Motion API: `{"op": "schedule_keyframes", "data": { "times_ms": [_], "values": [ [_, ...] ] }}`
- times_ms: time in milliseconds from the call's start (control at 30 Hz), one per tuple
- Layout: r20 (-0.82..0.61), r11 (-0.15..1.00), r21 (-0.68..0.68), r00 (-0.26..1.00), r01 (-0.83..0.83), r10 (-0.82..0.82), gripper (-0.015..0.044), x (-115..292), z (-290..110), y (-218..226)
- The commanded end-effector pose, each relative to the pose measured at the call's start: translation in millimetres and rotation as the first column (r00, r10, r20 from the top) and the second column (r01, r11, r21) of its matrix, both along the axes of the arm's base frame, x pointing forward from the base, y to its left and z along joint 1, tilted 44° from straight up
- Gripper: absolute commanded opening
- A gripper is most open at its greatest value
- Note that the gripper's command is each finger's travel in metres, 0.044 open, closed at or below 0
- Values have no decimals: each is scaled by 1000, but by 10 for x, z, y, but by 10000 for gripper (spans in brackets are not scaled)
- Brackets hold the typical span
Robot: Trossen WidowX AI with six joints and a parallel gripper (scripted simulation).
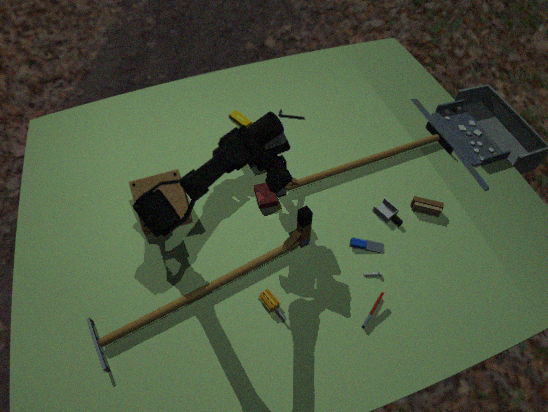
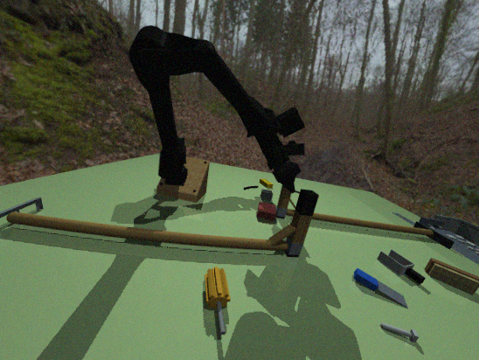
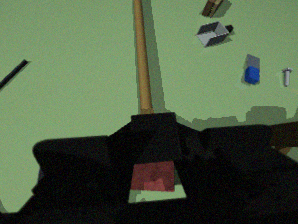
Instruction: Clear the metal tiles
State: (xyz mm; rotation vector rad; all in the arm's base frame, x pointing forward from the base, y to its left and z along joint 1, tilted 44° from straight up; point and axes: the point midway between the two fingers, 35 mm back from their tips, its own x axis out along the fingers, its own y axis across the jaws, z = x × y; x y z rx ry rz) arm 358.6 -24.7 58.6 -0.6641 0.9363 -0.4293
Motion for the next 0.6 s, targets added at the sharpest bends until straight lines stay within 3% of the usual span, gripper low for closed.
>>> {"op": "schedule_keyframes", "data": {
  "times_ms": [0, 567],
  "values": [
    [31, 1000, -3, 999, 23, -23, 0, 0, 16, 15],
    [34, 1000, -2, 999, 29, -29, 0, -197, -15, 96]
  ]
}}
